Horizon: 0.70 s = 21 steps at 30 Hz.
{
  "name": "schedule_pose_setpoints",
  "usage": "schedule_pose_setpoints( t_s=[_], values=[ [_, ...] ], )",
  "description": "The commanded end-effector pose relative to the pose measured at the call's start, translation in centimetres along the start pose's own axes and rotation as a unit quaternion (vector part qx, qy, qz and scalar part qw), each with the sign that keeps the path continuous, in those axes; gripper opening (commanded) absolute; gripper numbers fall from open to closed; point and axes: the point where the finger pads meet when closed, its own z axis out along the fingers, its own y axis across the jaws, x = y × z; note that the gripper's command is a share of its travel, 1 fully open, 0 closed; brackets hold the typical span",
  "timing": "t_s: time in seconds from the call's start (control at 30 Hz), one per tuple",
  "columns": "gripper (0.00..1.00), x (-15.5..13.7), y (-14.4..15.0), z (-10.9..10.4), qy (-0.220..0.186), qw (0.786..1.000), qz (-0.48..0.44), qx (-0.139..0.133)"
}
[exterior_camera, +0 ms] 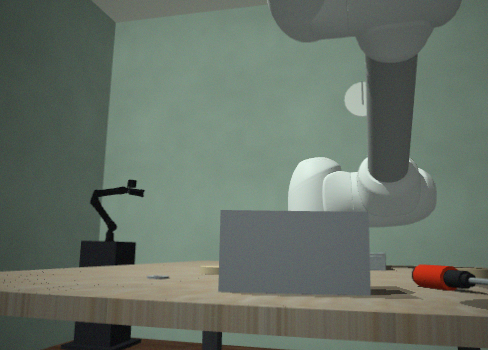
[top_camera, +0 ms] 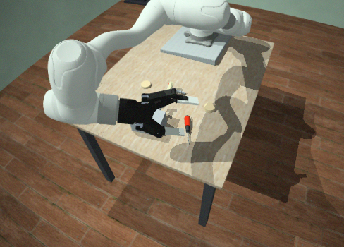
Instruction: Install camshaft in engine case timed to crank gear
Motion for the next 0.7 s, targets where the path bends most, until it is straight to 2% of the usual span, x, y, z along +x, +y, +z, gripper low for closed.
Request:
schedule_pose_setpoints(
  t_s=[0.0,0.6,0.67],
  values=[
    [1.00,-0.01,-0.04,-0.01,0.000,1.000,0.000,0.000],
    [1.00,-0.01,-0.03,0.01,0.000,1.000,0.000,0.000],
    [1.00,-0.14,0.11,0.37,-0.001,1.000,0.007,-0.007]
  ],
)
